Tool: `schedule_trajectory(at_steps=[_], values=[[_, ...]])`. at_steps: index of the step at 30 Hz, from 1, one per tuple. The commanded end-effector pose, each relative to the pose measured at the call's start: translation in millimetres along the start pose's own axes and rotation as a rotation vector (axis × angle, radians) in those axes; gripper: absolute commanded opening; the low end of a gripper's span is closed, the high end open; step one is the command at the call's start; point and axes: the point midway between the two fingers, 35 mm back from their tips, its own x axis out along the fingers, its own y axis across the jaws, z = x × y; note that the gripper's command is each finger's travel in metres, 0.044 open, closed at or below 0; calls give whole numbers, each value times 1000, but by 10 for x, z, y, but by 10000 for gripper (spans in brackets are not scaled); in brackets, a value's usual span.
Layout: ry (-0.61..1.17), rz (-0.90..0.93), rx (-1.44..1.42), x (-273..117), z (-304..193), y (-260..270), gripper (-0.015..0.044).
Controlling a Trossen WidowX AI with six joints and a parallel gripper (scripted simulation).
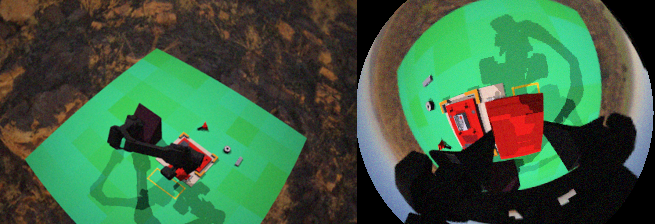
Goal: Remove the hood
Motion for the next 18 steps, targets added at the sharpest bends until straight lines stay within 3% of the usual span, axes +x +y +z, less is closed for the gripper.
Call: schedule_trajectory(at_steps=[1,10,18], values=[[2,-9,-2,0,-80,-234,0],[4,-19,1,-3,-226,-602,0],[4,-20,1,11,-235,-623,0]])
